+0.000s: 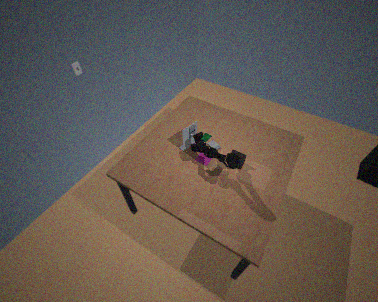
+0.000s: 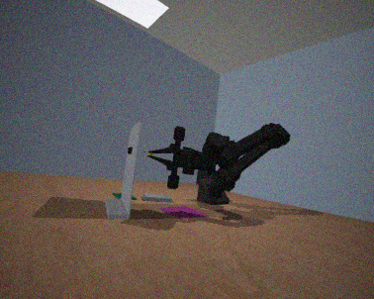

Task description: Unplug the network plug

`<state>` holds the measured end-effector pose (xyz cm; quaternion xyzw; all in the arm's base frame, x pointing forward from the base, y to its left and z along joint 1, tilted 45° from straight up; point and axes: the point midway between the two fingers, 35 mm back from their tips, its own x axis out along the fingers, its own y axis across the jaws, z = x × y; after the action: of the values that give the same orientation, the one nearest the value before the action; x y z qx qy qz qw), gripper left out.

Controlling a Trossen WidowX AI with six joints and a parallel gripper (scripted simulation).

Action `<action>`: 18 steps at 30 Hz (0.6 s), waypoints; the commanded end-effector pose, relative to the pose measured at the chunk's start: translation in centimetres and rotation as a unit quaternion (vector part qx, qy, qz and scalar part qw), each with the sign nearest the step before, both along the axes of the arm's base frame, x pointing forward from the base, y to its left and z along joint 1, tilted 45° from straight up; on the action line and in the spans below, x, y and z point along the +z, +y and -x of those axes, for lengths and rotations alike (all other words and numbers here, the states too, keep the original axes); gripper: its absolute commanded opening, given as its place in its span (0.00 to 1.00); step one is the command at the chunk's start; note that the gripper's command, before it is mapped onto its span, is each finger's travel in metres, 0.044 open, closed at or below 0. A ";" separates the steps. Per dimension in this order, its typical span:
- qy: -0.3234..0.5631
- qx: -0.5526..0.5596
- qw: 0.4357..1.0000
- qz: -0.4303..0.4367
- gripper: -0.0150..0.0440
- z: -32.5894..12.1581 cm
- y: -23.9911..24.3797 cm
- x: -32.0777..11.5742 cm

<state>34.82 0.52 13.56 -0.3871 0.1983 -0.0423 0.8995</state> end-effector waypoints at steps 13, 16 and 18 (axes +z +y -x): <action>0.001 -0.003 1.000 -0.002 0.25 0.7 0.1 0.1; 0.001 -0.003 1.000 -0.002 0.25 0.8 0.1 0.1; 0.001 -0.003 1.000 -0.002 0.25 0.9 0.1 0.2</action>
<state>34.09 0.65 13.75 -0.3871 0.1985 -0.0422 0.8994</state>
